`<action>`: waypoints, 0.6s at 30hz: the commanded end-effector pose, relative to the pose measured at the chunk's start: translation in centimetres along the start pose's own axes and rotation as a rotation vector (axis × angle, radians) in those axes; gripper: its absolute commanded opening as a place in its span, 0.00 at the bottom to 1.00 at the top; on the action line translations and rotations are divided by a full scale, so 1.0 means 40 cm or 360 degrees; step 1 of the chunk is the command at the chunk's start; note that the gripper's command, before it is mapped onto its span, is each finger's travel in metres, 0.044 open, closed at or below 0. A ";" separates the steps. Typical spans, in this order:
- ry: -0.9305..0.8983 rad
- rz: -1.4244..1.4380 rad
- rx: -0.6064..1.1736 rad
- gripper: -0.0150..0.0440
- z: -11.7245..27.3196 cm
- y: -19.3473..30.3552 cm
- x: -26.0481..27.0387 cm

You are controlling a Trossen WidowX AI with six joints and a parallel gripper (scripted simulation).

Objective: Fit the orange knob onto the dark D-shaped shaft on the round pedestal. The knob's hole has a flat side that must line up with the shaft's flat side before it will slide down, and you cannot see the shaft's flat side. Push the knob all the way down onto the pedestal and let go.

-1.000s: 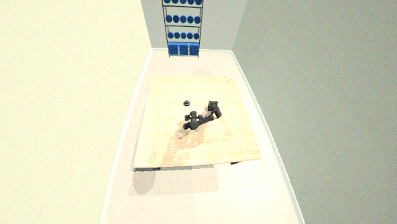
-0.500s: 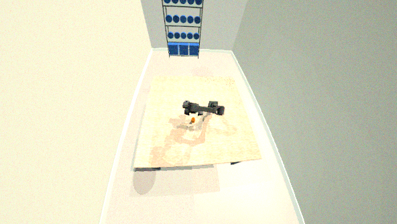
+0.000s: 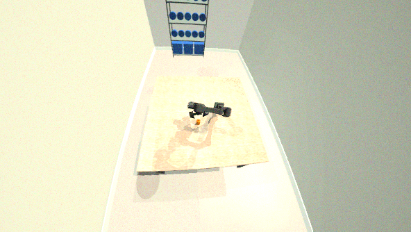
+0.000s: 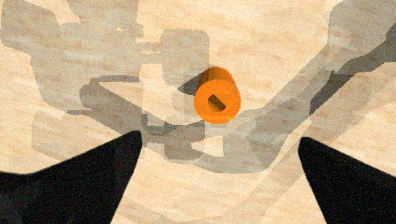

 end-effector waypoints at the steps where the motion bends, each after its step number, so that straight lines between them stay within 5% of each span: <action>1: -0.0004 0.0613 0.0008 1.00 0.000 0.000 0.000; 10: -0.0008 0.2004 0.0006 1.00 0.000 0.000 0.000; 18: -0.0008 0.2108 0.0006 1.00 0.000 0.000 0.000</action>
Point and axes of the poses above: the point midway between the two fingers, 35 mm back from their tips, its own z axis back along the fingers, its own x axis across the jaws, y = z × x, the point moved 9 cm from there along z, back along the fingers, and after that the axes turned 15 degrees about -z, right-handed, at the moved point
